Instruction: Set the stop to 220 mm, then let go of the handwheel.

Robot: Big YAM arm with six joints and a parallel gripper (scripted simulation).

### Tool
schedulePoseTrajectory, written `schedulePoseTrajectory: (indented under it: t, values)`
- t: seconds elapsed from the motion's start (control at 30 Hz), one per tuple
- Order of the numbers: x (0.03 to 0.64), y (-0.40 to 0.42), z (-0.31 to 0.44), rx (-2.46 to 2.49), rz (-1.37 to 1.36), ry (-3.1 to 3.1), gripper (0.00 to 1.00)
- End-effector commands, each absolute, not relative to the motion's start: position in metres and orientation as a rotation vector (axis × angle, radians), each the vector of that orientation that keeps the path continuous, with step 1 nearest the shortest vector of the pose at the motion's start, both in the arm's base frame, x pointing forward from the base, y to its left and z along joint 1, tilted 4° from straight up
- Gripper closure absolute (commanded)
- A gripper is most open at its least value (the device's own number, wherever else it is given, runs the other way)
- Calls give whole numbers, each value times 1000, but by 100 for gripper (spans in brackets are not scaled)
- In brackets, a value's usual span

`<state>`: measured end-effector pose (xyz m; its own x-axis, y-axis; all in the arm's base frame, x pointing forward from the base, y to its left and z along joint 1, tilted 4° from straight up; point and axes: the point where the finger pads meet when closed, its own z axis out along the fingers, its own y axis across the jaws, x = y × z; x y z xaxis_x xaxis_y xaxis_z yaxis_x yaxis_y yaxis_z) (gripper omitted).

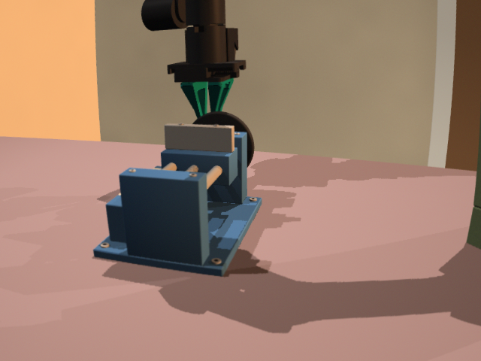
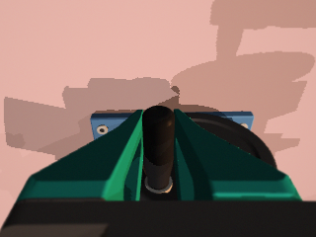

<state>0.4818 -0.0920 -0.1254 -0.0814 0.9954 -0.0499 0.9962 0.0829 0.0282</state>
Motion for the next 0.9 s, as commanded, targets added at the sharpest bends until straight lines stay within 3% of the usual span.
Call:
schedulePoseTrajectory:
  t: [0.0, 0.87]
  values:
    - [521, -90, -106, 2044, 55, 2217, 94]
    - [518, -96, -141, 2058, 35, 2223, 94]
